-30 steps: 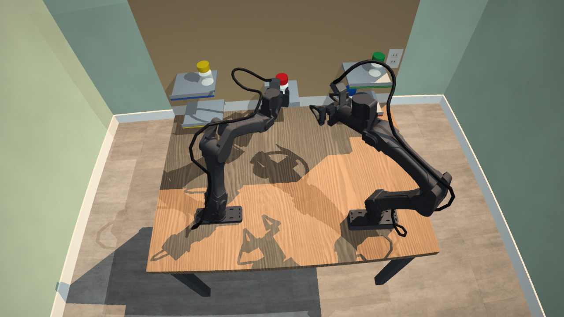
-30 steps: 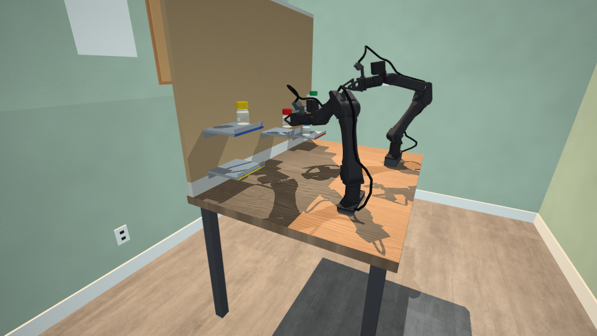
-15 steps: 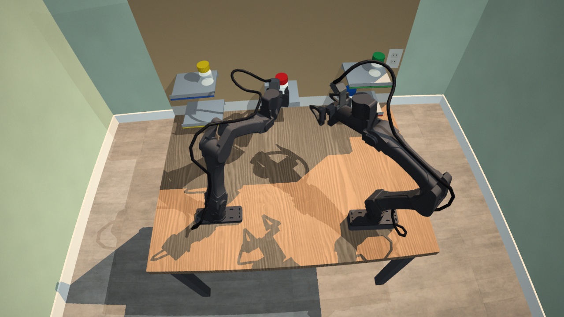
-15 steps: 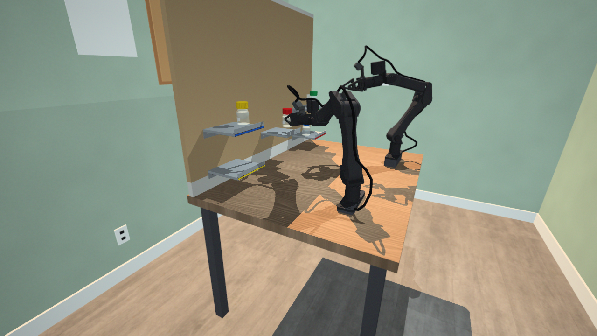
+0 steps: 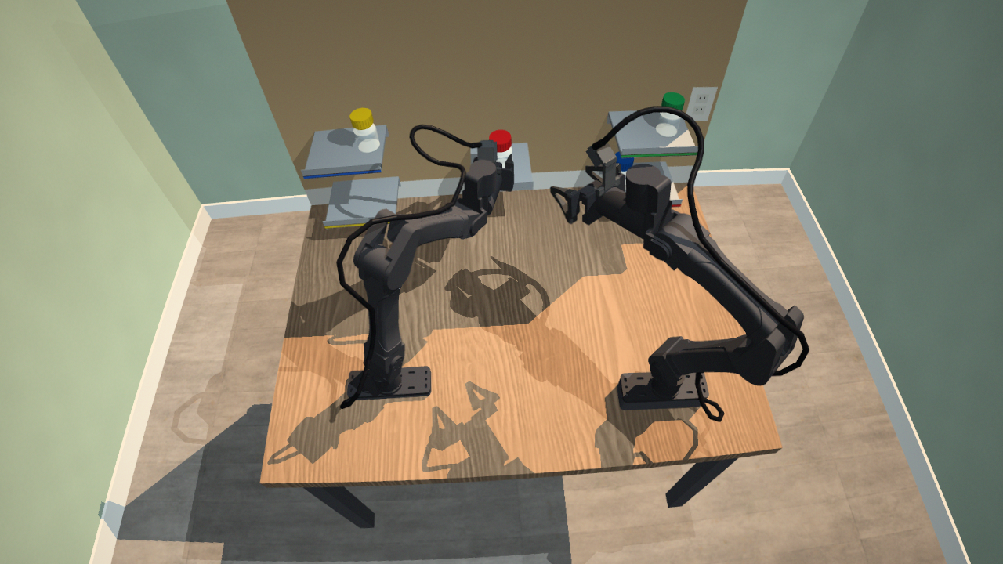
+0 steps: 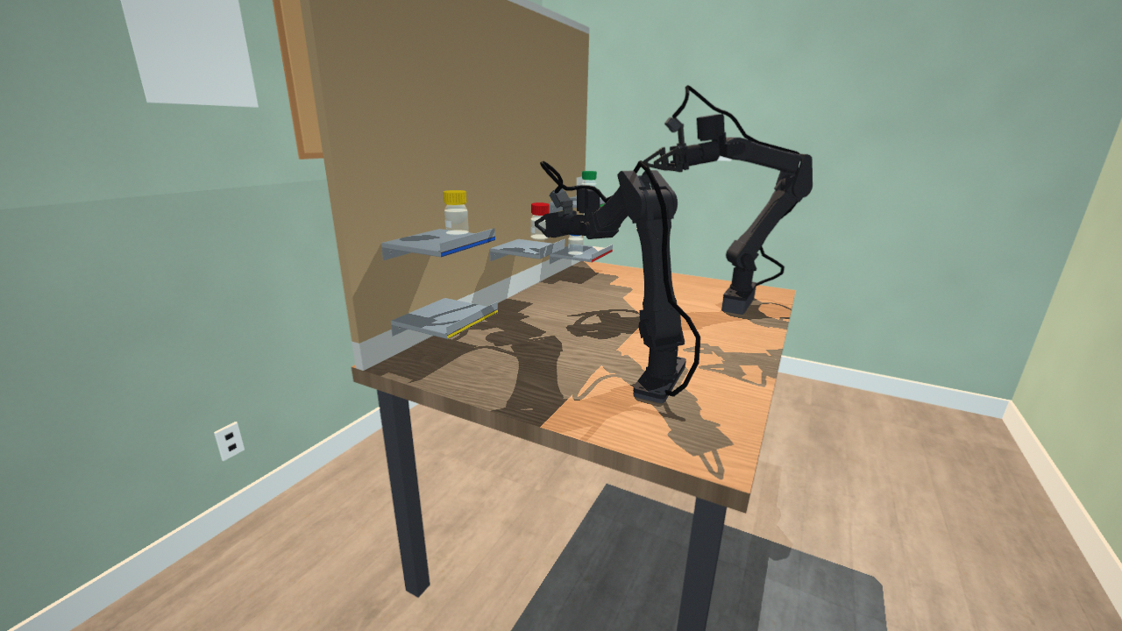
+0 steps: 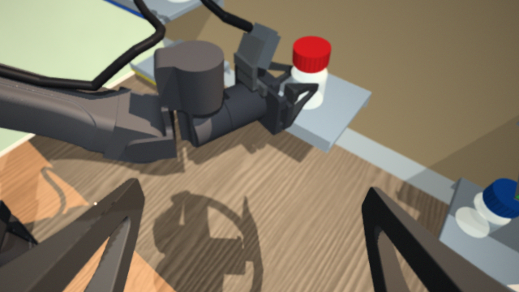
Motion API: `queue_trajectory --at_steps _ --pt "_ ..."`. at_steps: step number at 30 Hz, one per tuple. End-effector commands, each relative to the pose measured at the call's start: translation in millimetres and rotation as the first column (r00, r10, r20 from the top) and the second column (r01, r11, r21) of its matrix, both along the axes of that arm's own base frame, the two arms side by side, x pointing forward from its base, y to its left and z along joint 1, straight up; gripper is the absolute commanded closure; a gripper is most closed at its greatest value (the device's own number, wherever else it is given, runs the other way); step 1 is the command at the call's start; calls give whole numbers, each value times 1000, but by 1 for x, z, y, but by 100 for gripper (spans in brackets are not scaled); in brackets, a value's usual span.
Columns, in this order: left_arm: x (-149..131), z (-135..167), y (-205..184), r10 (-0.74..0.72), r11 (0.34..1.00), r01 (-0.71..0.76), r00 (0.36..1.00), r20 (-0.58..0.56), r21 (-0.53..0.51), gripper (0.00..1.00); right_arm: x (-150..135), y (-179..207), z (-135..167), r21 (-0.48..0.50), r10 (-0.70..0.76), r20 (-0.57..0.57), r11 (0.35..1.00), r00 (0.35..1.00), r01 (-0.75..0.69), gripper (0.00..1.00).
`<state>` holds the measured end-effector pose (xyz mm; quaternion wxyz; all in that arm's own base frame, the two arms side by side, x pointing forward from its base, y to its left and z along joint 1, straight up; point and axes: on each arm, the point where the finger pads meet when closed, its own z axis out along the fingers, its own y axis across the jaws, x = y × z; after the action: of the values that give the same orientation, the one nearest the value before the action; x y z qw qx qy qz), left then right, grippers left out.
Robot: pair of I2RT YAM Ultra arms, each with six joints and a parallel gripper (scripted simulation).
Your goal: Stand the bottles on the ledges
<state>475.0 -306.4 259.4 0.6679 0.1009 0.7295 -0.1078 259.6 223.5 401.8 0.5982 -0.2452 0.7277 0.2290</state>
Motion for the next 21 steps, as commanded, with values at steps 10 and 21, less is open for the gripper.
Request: queue_trajectory --at_steps 10,21 --pt "2 -10 9 13 1000 -13 1000 25 -12 51 -4 -6 6 14 -5 9 1000 1000 5 0" --pt "0 -5 10 13 1000 -13 999 31 -20 13 -3 -3 4 6 2 4 1000 1000 -2 0"
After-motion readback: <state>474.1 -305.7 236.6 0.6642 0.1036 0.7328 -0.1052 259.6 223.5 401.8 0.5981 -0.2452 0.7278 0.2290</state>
